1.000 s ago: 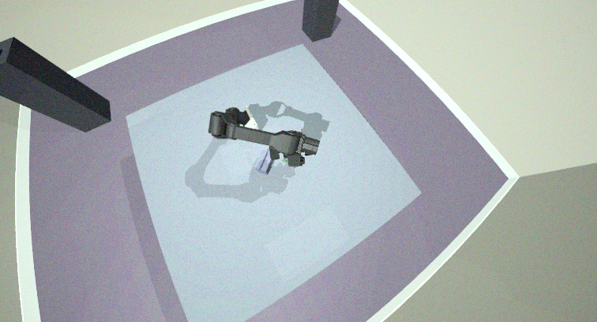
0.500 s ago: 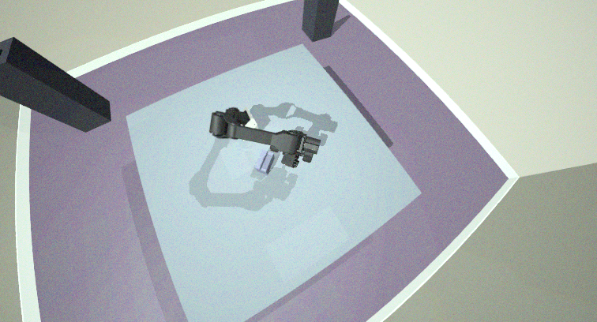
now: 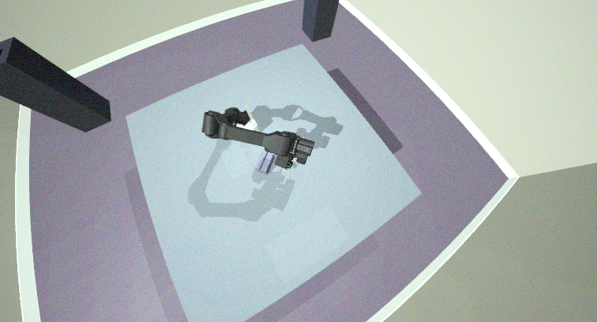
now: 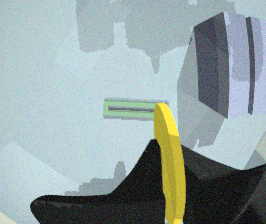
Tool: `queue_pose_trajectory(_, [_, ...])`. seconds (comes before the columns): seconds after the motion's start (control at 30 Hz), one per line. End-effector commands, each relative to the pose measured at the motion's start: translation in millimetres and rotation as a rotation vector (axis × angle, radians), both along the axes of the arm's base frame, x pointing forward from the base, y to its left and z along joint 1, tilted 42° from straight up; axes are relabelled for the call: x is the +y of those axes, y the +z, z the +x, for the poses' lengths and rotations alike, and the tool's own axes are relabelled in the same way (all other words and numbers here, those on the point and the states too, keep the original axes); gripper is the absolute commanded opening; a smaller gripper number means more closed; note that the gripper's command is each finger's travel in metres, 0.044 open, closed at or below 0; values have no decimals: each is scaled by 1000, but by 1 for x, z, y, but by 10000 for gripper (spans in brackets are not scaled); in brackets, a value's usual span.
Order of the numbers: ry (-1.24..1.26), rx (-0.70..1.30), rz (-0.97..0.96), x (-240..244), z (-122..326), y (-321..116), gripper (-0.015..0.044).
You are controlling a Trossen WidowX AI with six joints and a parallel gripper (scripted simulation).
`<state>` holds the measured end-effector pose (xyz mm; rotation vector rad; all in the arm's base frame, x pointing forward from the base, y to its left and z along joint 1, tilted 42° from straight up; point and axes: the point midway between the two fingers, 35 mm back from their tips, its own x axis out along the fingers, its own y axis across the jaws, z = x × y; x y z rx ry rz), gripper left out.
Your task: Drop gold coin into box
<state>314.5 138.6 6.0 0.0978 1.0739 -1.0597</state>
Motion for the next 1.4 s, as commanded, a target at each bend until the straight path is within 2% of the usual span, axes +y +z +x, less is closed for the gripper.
queue_pose_trajectory(0.0, [2,4,-5,-9,-3,6,0])
queue_pose_trajectory(1.37, [2,8,-11,-82,-46,62,0])
